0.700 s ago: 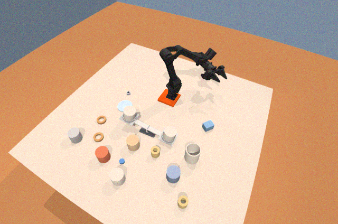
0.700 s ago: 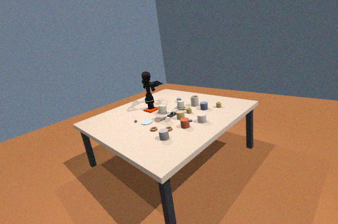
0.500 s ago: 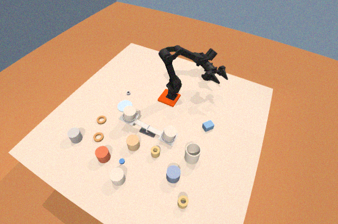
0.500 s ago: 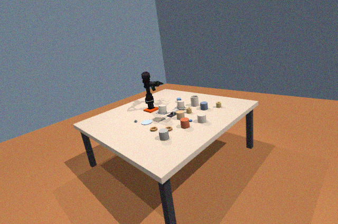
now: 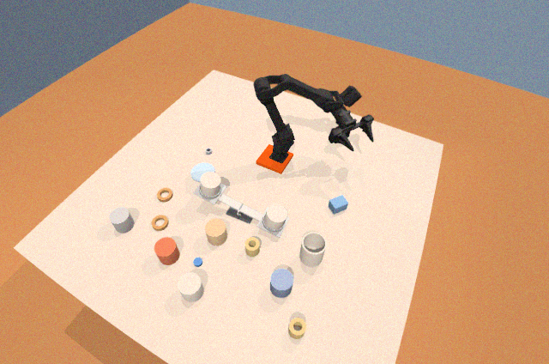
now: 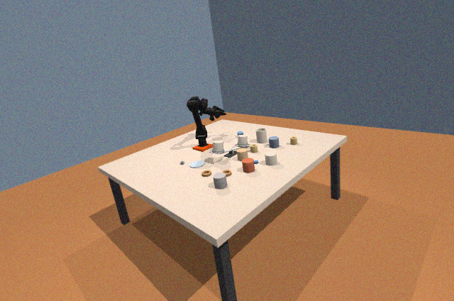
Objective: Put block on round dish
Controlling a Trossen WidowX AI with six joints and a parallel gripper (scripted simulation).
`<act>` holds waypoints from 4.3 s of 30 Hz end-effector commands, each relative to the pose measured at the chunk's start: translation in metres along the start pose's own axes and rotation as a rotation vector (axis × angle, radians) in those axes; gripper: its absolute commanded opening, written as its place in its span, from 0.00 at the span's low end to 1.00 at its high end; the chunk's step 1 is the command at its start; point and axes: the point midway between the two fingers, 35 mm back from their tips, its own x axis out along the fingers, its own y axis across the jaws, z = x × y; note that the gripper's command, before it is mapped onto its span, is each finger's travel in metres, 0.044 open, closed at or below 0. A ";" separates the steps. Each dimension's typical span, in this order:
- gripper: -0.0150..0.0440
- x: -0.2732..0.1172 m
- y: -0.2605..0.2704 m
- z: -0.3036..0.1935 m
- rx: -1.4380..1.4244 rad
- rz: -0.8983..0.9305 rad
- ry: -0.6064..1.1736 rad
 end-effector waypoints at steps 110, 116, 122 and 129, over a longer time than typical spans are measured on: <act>1.00 -0.117 0.372 -0.062 3.056 0.771 1.344; 1.00 -0.124 0.371 -0.061 3.112 0.731 1.426; 1.00 -0.121 0.373 -0.062 3.157 0.740 1.451; 1.00 -0.103 0.382 -0.065 3.345 0.800 1.590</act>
